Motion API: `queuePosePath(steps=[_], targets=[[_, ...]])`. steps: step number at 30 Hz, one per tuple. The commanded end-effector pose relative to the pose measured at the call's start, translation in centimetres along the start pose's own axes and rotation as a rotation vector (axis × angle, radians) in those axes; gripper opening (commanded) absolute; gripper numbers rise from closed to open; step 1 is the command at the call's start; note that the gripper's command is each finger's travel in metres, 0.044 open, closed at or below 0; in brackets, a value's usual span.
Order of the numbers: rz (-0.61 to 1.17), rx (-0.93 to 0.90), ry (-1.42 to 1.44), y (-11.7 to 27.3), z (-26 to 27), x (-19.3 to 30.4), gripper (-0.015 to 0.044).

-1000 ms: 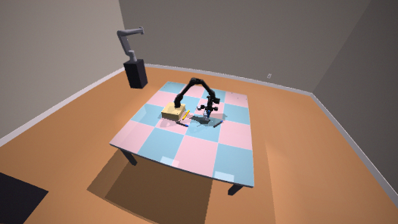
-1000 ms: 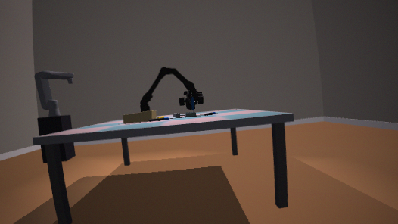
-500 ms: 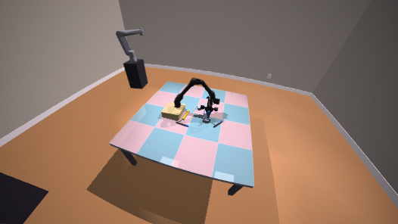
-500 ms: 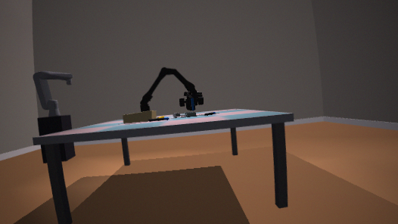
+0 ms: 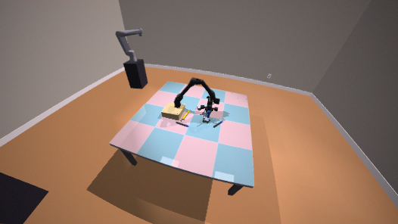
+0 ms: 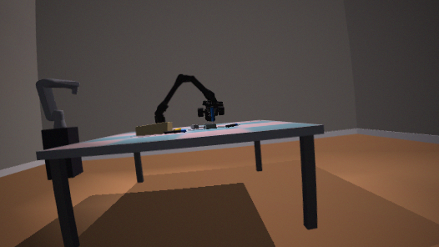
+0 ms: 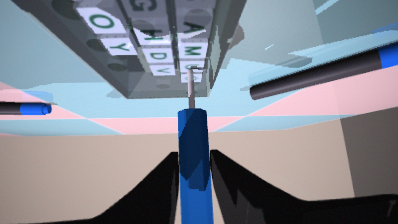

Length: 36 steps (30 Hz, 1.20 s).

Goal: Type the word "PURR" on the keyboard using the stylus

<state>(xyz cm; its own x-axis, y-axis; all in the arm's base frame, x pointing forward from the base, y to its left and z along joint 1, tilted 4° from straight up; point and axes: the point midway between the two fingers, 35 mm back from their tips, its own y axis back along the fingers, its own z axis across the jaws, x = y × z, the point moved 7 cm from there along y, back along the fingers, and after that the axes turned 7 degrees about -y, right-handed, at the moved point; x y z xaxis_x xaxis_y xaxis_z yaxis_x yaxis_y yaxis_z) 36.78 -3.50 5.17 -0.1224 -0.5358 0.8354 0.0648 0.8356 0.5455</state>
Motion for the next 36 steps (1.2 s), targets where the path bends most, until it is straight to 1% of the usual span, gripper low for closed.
queuePosePath(steps=[1,4,8,17,18,19,22,31,36], targets=[[0.001,0.004,-0.001,0.8,-0.3,1.4,0.0081],[0.001,0.004,-0.001,1.6,-0.4,2.8,0.0081],[-0.003,0.006,-0.012,1.5,-0.4,2.6,0.0084],[-0.003,0.006,-0.012,1.5,-0.4,2.6,0.0024],[-0.003,0.006,-0.012,1.6,-0.4,2.5,0.0],[-0.004,0.006,-0.012,1.8,-0.4,2.4,0.0],[-0.007,0.006,-0.009,2.8,-0.5,1.8,0.0],[-0.006,0.003,-0.001,8.0,0.0,-0.6,0.0],[-0.004,0.003,0.0,8.1,0.1,-1.2,0.0]])
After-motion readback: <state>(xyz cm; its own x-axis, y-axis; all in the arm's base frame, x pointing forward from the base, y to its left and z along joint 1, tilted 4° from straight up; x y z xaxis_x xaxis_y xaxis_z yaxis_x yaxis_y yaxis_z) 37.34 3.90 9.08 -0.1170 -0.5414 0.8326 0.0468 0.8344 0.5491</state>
